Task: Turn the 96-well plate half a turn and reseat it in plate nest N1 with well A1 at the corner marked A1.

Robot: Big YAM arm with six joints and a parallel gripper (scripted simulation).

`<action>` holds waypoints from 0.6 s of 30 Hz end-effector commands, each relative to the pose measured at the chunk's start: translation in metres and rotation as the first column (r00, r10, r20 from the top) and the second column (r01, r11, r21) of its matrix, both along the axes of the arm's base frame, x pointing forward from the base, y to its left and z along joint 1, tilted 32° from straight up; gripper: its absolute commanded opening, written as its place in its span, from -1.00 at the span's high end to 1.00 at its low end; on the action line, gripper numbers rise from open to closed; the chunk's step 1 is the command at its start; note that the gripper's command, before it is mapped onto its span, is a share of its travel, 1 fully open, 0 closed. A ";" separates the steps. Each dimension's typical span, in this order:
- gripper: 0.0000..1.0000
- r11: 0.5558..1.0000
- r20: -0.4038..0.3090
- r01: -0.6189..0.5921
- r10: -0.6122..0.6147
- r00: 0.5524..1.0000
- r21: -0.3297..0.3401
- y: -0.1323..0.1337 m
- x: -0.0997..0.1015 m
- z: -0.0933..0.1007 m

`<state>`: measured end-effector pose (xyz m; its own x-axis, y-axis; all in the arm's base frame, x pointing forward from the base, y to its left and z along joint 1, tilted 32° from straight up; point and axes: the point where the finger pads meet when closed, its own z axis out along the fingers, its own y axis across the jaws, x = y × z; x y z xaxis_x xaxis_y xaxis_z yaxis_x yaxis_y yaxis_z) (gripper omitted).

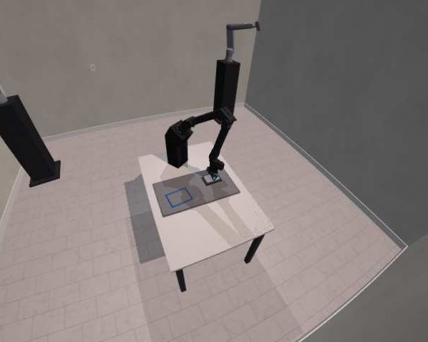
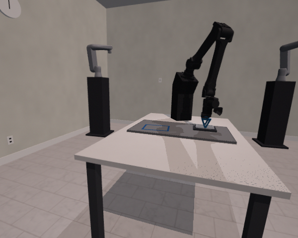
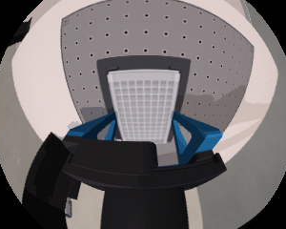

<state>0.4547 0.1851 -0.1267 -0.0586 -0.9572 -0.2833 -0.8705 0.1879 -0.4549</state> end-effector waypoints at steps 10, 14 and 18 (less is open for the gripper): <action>1.00 1.000 0.004 -0.015 0.015 1.000 0.001 0.008 -0.001 -0.007; 1.00 1.000 0.005 -0.016 0.016 1.000 0.000 0.008 -0.001 -0.008; 1.00 1.000 0.005 -0.016 0.016 1.000 0.000 0.008 -0.001 -0.008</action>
<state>0.4548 0.1852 -0.1271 -0.0603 -0.9570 -0.2838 -0.8706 0.1895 -0.4540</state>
